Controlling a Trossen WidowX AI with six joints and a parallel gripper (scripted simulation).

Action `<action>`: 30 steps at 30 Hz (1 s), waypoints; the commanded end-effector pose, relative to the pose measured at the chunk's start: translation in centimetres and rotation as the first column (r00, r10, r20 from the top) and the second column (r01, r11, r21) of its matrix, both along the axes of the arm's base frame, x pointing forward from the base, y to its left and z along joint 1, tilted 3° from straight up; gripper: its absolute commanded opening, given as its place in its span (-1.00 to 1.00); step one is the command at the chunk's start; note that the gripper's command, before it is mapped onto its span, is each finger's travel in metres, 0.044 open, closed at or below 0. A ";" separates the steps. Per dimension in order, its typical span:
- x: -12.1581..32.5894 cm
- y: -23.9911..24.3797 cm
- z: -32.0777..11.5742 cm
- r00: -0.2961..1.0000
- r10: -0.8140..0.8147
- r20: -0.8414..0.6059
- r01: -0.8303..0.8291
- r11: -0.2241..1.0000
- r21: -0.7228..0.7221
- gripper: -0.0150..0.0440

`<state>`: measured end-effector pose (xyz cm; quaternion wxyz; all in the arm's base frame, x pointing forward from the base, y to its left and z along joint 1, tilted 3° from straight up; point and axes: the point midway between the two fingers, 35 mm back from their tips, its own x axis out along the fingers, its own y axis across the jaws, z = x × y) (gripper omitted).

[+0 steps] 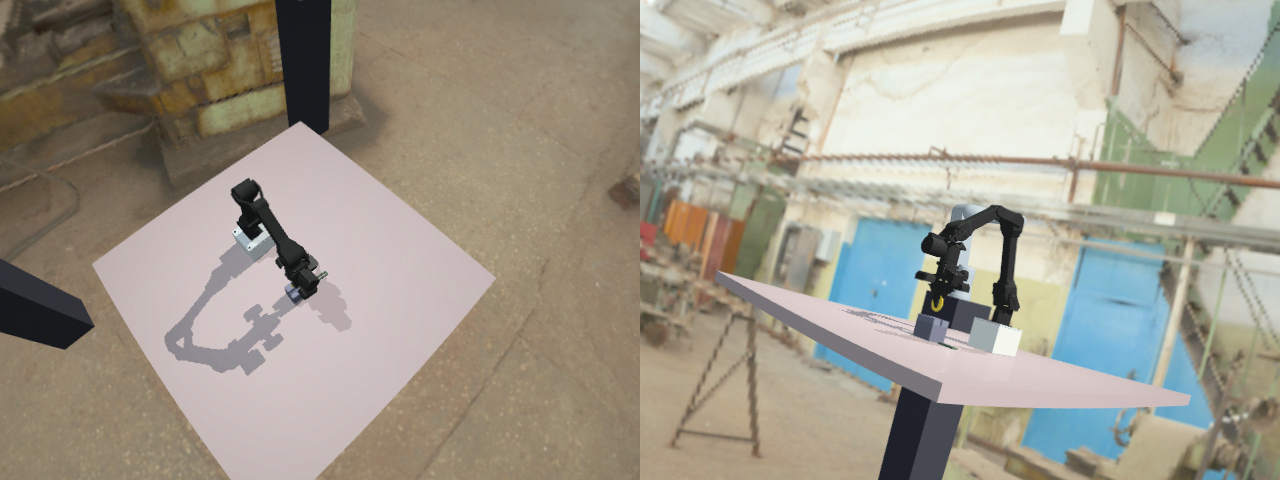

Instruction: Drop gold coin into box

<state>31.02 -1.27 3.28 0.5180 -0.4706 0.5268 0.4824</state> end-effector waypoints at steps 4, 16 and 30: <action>-0.1 0.1 -0.3 1.000 -0.004 -0.001 0.004 1.000 0.000 -0.49; -0.2 0.1 -0.6 1.000 -0.006 -0.001 0.006 1.000 0.000 -0.49; -0.3 0.1 -0.8 1.000 0.003 -0.001 -0.003 1.000 0.000 -0.49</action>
